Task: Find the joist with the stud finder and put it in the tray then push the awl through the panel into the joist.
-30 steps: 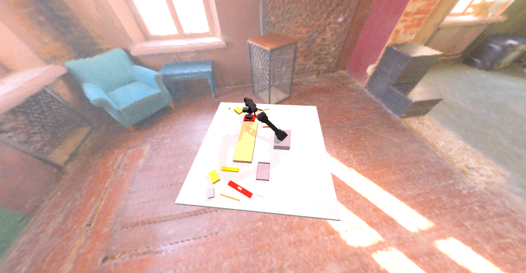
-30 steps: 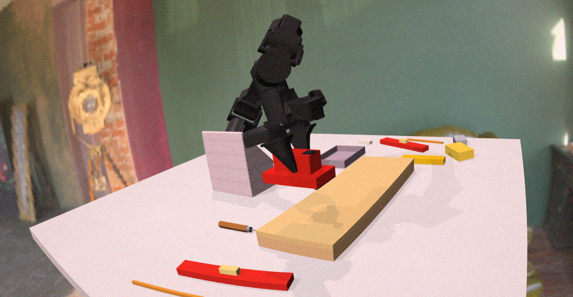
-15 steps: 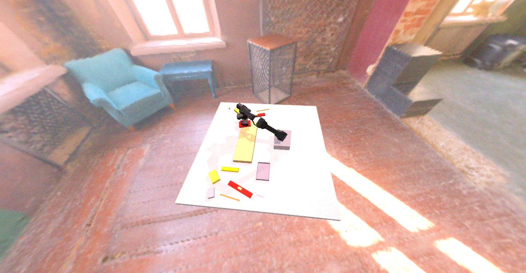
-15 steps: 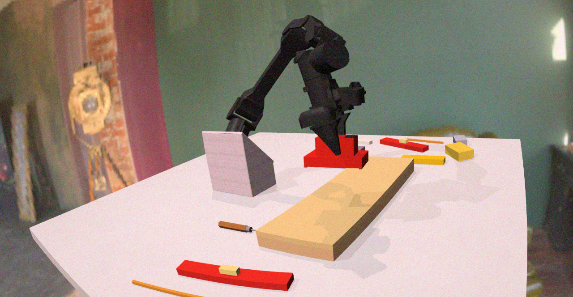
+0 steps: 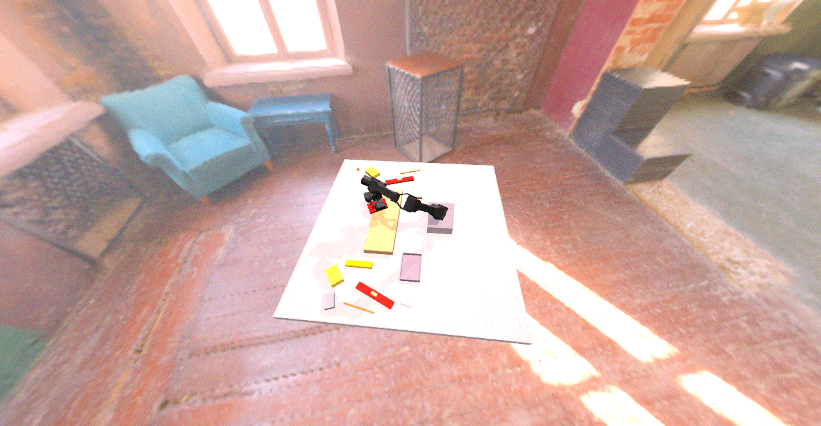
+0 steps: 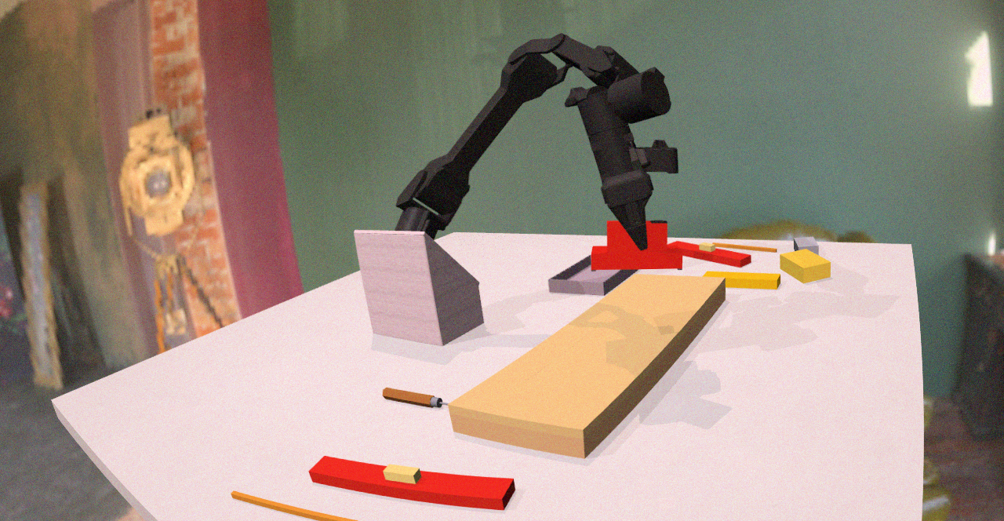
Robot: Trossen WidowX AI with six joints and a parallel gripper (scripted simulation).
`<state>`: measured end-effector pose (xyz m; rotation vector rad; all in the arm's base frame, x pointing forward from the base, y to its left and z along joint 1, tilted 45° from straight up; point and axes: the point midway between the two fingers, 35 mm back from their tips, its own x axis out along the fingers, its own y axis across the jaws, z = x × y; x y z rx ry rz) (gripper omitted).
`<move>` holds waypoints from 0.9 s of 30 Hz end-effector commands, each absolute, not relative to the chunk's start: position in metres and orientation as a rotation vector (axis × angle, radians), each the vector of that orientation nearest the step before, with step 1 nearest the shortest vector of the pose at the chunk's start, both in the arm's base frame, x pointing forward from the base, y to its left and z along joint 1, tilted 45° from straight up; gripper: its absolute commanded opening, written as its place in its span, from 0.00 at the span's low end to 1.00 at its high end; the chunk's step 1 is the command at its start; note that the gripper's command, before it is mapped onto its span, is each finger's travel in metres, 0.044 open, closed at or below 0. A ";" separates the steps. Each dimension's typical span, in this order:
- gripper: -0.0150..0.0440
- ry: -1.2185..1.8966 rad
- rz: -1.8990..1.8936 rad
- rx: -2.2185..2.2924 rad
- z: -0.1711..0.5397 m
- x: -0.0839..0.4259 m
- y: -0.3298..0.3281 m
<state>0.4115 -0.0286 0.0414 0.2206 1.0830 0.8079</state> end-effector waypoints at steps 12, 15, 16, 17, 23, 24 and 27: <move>0.25 0.962 0.957 0.041 0.108 0.391 0.051; 0.25 0.935 0.991 0.006 0.120 0.383 0.067; 0.25 0.926 1.002 -0.005 0.124 0.380 0.072; 0.25 0.917 1.013 -0.017 0.128 0.377 0.077; 0.25 0.859 1.081 -0.082 0.151 0.357 0.107; 0.25 0.849 1.092 -0.093 0.154 0.353 0.112; 0.25 0.819 1.127 -0.124 0.164 0.342 0.125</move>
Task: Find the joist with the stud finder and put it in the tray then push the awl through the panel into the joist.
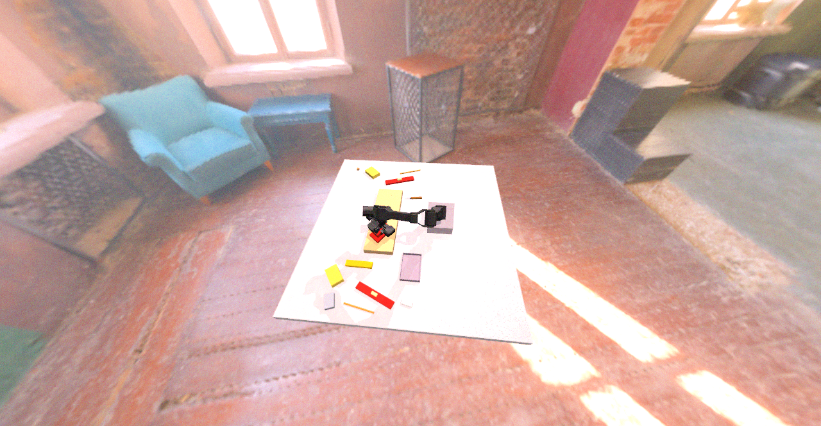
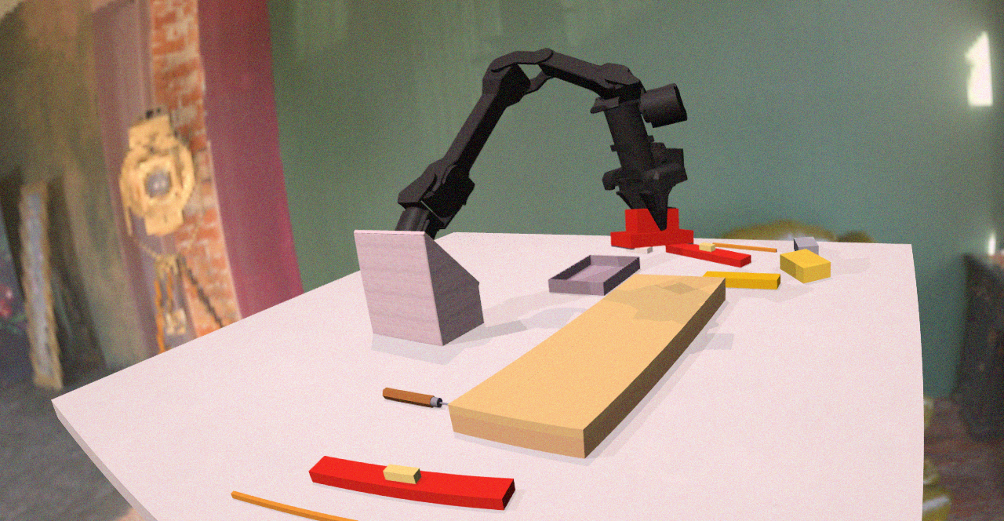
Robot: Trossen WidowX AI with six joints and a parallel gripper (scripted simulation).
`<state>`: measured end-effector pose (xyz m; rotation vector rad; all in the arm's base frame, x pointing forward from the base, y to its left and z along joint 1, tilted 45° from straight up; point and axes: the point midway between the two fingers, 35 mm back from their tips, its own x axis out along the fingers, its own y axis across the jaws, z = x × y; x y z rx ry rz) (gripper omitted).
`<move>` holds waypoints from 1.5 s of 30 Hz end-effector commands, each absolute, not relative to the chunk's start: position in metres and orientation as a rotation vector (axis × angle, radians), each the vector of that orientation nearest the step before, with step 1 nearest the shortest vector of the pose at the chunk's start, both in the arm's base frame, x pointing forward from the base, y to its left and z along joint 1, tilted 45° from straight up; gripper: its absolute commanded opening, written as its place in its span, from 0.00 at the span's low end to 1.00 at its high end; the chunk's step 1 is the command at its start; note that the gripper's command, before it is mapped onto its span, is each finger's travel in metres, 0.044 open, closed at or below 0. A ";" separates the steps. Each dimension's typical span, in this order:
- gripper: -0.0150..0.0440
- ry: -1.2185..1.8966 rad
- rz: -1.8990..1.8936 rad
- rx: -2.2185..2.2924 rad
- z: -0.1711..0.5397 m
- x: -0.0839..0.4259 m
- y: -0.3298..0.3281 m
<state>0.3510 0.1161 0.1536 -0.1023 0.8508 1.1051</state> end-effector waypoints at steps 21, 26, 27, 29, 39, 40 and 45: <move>0.25 0.576 1.372 -0.310 0.221 0.240 0.197; 0.25 0.511 1.431 -0.345 0.231 0.212 0.207; 0.25 0.498 1.443 -0.352 0.233 0.207 0.209; 0.25 0.471 1.466 -0.365 0.236 0.196 0.212; 0.25 0.368 1.555 -0.409 0.246 0.154 0.220; 0.25 0.369 1.555 -0.409 0.246 0.154 0.220; 0.25 0.370 1.555 -0.411 0.241 0.156 0.225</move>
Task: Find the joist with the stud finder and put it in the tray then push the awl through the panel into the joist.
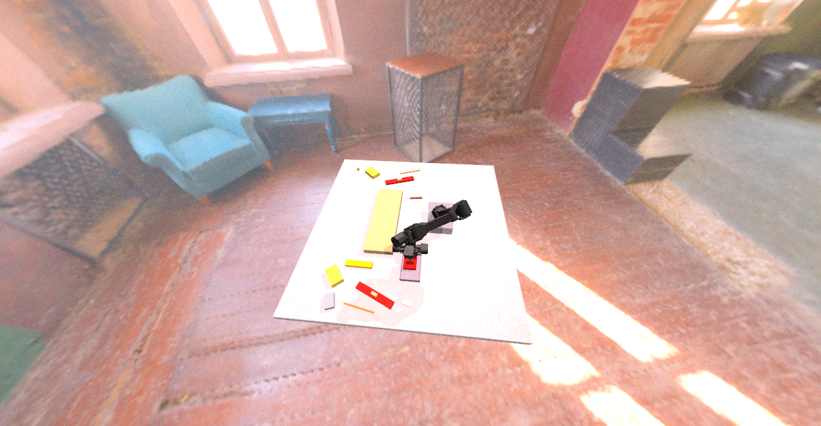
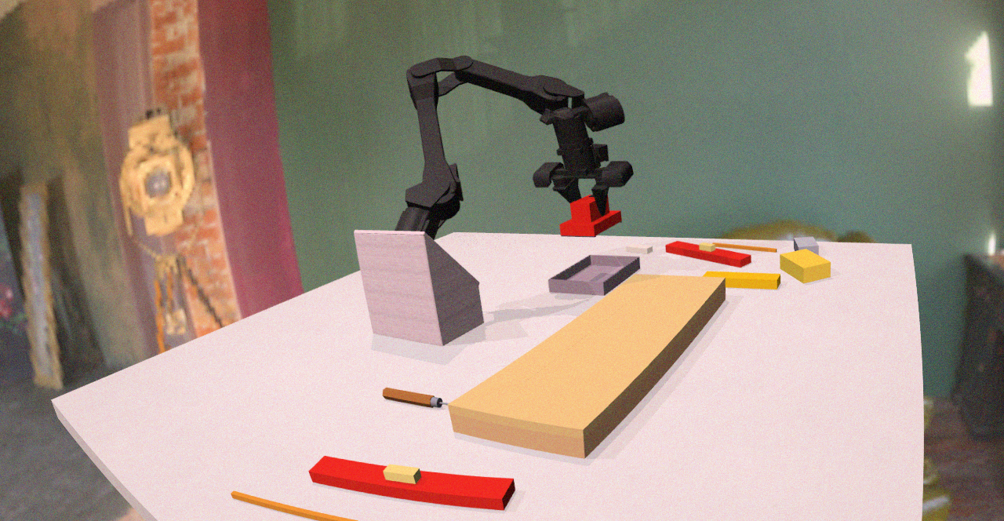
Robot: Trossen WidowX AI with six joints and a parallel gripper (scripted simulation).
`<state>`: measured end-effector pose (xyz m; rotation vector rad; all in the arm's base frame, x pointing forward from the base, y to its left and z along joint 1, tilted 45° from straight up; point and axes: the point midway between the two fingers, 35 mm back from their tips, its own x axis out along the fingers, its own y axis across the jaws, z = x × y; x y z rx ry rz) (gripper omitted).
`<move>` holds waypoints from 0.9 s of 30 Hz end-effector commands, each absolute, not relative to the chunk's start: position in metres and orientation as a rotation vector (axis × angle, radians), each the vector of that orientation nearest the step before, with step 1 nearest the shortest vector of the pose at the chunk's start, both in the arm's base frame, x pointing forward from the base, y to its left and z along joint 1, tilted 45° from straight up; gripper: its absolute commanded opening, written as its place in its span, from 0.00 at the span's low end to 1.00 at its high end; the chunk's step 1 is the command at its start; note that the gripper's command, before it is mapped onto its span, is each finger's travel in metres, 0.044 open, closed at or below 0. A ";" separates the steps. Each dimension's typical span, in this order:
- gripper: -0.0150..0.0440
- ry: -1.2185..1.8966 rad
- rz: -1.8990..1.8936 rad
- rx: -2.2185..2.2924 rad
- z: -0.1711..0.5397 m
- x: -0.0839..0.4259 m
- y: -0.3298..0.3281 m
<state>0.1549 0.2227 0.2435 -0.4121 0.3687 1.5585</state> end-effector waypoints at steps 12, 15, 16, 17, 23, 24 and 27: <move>0.25 0.372 1.556 -0.415 0.227 0.159 0.239; 0.25 0.372 1.556 -0.416 0.224 0.159 0.243; 0.25 0.372 1.556 -0.416 0.222 0.159 0.244; 0.25 0.372 1.556 -0.416 0.221 0.159 0.245; 0.25 0.371 1.556 -0.415 0.214 0.159 0.253; 0.25 0.371 1.556 -0.415 0.213 0.159 0.254; 0.25 0.371 1.556 -0.414 0.210 0.159 0.257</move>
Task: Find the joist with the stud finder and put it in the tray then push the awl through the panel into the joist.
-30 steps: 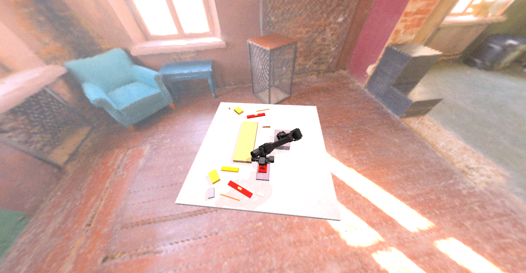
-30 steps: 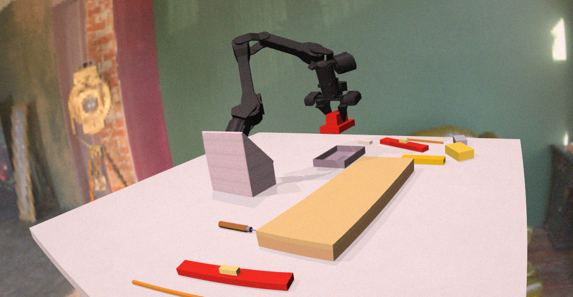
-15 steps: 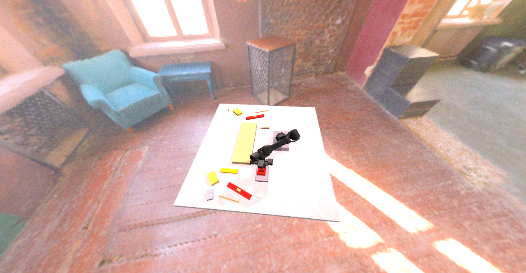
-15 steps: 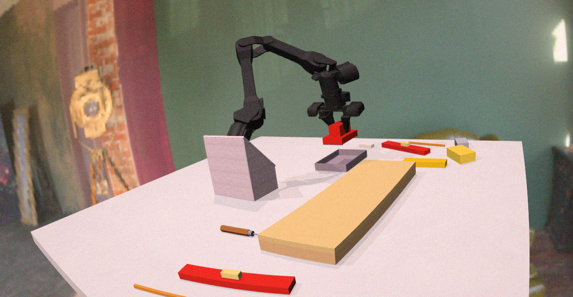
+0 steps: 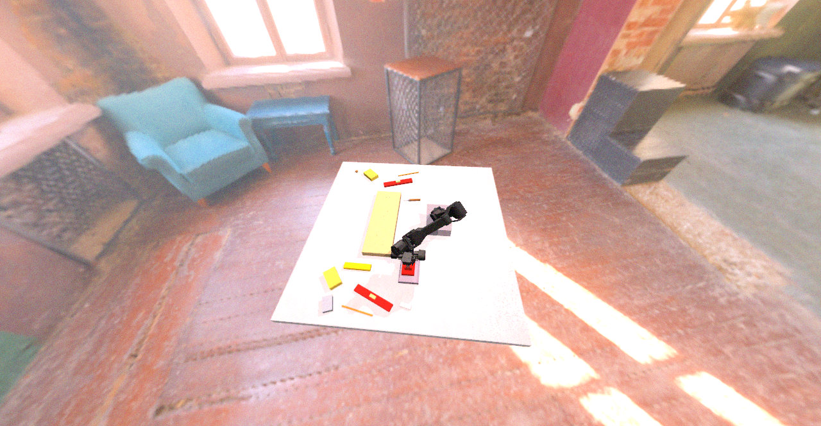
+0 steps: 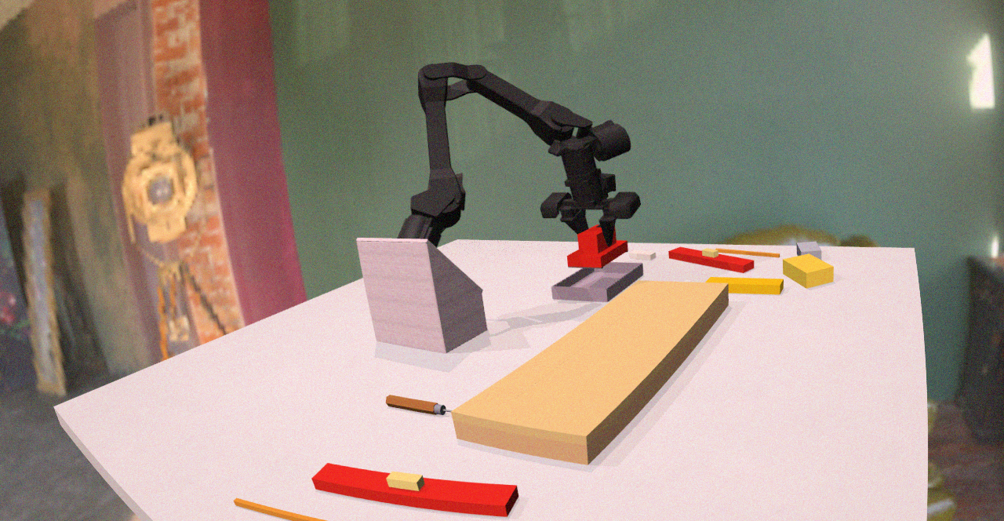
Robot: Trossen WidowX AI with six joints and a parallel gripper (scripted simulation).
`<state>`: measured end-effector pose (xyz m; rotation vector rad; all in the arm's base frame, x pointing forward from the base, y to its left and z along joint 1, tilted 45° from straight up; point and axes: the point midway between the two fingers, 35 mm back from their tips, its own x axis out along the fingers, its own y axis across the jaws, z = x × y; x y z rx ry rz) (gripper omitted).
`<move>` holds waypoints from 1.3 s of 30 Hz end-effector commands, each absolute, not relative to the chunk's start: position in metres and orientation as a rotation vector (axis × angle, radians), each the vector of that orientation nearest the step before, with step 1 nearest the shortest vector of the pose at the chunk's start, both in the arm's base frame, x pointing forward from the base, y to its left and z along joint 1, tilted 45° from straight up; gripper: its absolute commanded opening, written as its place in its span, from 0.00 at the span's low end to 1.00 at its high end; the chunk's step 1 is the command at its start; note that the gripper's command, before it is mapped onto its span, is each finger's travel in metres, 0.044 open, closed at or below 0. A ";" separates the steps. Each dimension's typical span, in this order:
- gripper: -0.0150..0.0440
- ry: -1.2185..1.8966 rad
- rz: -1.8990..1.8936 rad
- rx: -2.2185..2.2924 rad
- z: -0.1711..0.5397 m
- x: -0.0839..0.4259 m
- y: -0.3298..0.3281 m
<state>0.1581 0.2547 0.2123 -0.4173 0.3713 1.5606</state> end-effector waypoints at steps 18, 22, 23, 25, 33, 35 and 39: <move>0.25 0.367 1.555 -0.406 0.192 0.155 0.277; 0.25 0.367 1.555 -0.405 0.189 0.155 0.280; 0.25 0.367 1.555 -0.405 0.187 0.155 0.281; 0.25 0.366 1.555 -0.404 0.185 0.155 0.284; 0.25 0.365 1.555 -0.402 0.178 0.154 0.291; 0.34 0.368 1.561 -0.406 0.178 0.153 0.290; 0.52 0.368 1.561 -0.406 0.178 0.153 0.290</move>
